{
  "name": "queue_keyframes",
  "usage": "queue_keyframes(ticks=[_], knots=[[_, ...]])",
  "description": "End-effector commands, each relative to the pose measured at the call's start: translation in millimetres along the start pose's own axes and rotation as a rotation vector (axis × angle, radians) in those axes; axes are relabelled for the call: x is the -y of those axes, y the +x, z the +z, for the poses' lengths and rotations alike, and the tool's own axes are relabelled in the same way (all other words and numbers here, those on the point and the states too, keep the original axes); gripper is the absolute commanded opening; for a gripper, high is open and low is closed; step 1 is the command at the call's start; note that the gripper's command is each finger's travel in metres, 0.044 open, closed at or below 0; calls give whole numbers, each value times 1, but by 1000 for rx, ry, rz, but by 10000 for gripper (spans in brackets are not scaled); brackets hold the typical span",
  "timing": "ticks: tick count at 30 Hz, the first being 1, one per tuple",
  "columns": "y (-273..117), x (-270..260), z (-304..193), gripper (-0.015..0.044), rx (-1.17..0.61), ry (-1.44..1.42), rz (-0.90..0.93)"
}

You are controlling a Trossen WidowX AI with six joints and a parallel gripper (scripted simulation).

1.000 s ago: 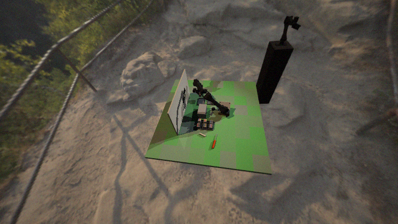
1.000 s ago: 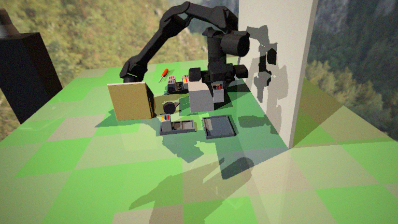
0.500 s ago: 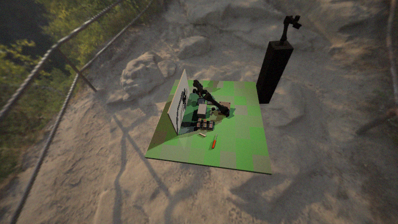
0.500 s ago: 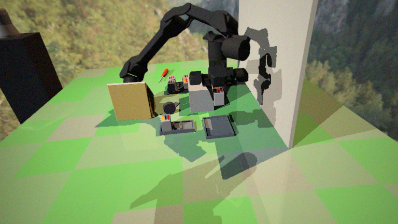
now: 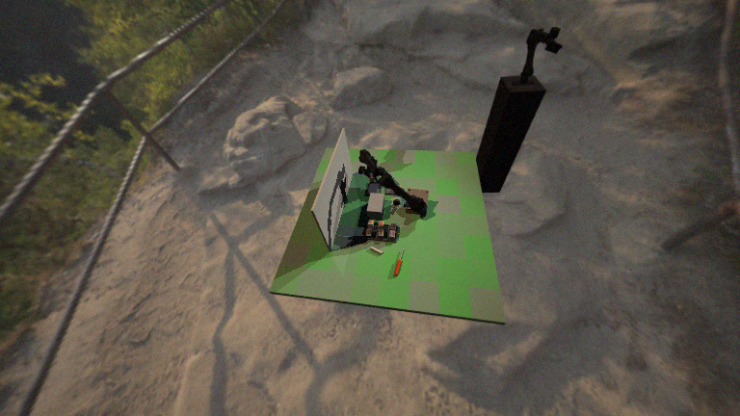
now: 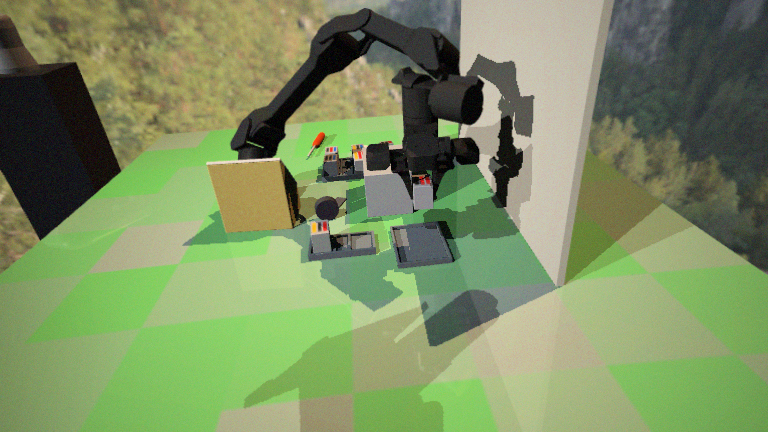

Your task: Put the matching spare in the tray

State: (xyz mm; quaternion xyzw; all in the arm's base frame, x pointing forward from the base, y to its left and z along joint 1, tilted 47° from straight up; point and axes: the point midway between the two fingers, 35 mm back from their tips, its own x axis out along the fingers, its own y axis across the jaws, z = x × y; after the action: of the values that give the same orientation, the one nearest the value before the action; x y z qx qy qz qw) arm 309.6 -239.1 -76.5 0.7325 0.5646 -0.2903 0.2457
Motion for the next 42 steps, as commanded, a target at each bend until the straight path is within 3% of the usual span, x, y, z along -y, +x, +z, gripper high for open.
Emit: queue_keyframes(ticks=[1, 42], knots=[[3, -1, 0, 0, -3, 5, 7], [34, 0, -1, 0, -4, -3, 5]])
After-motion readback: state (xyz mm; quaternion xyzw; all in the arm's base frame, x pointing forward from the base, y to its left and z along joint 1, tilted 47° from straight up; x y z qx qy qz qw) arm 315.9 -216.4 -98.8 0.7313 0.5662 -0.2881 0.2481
